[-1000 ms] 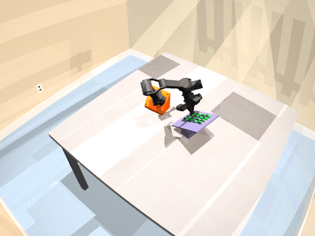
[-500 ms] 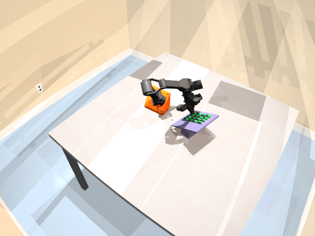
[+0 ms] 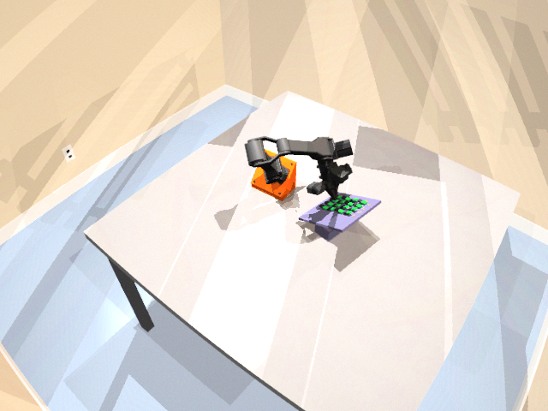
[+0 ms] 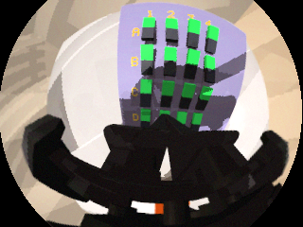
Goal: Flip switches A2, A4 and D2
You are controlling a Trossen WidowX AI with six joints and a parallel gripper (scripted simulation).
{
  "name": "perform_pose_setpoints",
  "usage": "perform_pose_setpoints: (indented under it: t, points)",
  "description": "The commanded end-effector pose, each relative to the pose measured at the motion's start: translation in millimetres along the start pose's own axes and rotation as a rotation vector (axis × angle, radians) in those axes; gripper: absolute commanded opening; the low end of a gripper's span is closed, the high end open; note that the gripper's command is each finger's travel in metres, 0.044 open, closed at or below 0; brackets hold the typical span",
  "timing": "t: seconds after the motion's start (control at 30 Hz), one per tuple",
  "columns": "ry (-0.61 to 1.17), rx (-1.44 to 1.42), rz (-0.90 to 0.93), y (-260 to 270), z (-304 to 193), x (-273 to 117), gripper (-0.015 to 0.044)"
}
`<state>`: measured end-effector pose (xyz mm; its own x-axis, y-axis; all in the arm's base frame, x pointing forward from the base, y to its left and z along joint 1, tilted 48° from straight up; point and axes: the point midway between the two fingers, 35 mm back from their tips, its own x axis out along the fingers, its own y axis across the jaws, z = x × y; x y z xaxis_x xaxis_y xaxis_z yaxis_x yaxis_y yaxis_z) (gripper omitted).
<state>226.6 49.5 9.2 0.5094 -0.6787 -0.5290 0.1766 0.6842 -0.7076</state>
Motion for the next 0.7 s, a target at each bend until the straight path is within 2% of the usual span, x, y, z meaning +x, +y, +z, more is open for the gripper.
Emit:
perform_pose_setpoints:
  t: [0.0,0.07,0.27,0.37,0.53,0.67]
  points:
    - [-0.001,-0.003,-0.001,-0.2,-0.2,0.7,0.0]
    - [-0.001,-0.001,0.004,1.4,-0.2,-6.4,0.0]
    - [-0.023,-0.005,0.003,1.0,-3.2,-62.7,0.0]
    - [-0.024,-0.004,0.002,0.5,-1.3,-64.9,0.0]
    - [-0.025,-0.004,0.001,-11.7,45.5,-72.2,0.0]
    - [-0.025,-0.004,0.001,-12.6,47.6,-72.5,0.0]
